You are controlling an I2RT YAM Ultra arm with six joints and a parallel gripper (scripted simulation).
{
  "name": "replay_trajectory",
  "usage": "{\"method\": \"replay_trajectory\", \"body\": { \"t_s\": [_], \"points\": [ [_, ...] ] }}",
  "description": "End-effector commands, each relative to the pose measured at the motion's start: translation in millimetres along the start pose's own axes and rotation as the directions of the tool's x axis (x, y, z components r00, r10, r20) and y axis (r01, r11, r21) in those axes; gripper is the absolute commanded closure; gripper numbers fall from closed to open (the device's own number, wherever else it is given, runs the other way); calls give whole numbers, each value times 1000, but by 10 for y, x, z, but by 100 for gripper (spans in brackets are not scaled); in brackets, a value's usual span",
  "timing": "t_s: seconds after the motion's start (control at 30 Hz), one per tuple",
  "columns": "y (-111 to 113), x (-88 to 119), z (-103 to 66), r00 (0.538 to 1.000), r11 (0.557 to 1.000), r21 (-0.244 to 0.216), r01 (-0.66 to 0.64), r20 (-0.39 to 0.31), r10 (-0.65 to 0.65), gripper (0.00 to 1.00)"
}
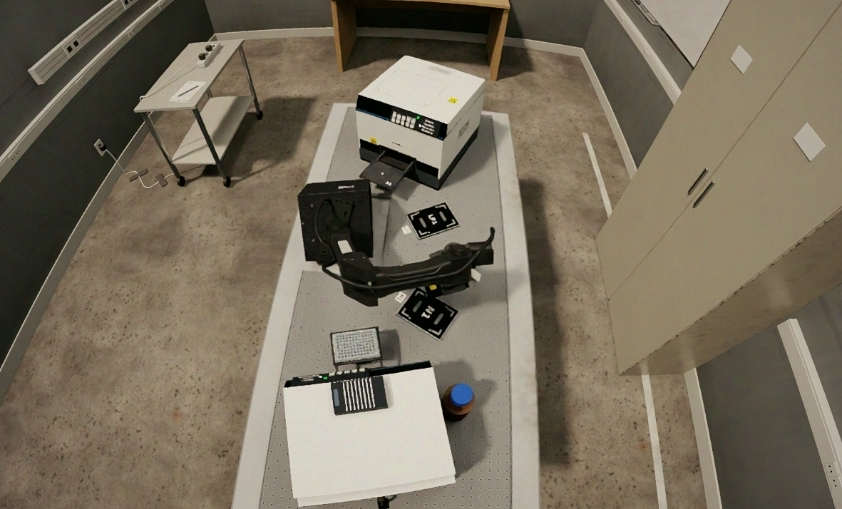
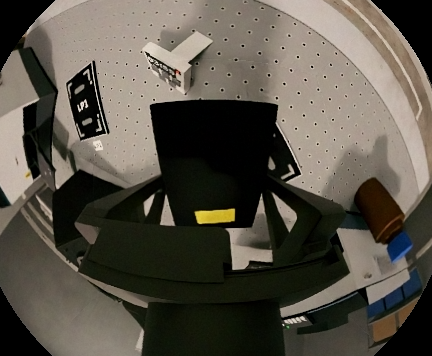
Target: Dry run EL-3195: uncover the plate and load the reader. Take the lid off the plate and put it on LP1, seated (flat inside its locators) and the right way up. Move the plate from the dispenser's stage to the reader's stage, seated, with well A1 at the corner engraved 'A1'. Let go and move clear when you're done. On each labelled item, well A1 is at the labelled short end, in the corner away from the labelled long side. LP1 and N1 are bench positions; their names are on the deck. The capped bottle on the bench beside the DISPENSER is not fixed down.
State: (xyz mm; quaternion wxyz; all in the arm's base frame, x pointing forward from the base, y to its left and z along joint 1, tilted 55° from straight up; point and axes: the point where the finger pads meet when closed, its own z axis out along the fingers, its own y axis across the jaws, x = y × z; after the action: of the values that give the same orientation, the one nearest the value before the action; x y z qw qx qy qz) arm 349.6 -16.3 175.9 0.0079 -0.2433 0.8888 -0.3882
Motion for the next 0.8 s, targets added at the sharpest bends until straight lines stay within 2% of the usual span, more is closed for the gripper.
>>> {"method": "replay_trajectory", "body": {
  "t_s": [0.0,0.2,0.27,0.7,0.77],
  "points": [
    [28,-149,-91,999,1000,13,-21,41,21,15],
    [156,-255,-69,999,1000,10,-21,42,21,15],
    [187,-283,-61,999,1000,21,-8,35,7,15],
    [459,-454,-21,999,1000,5,-7,37,7,15],
    [479,-478,-13,1000,1000,28,6,30,-7,15]
  ]
}}
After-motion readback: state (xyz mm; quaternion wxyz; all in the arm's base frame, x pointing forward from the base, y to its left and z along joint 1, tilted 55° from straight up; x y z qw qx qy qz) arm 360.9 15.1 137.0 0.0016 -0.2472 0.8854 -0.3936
